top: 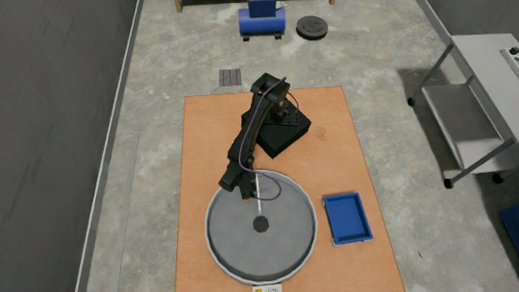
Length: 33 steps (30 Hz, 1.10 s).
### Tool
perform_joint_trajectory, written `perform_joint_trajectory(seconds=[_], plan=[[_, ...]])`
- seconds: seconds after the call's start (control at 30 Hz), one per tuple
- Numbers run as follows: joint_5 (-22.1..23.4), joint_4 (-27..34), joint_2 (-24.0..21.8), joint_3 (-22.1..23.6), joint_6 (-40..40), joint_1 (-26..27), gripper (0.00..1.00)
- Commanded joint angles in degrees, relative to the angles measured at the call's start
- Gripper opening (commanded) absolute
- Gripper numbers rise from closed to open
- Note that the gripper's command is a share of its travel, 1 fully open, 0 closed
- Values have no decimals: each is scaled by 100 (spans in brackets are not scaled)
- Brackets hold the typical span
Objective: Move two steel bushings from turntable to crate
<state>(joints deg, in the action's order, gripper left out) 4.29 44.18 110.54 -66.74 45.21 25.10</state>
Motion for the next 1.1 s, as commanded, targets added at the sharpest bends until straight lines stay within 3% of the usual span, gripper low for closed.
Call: perform_joint_trajectory(seconds=[0.0,1.07], plan=[[63,-110,121,79,12,81,13],[61,-217,70,54,-6,75,13]])
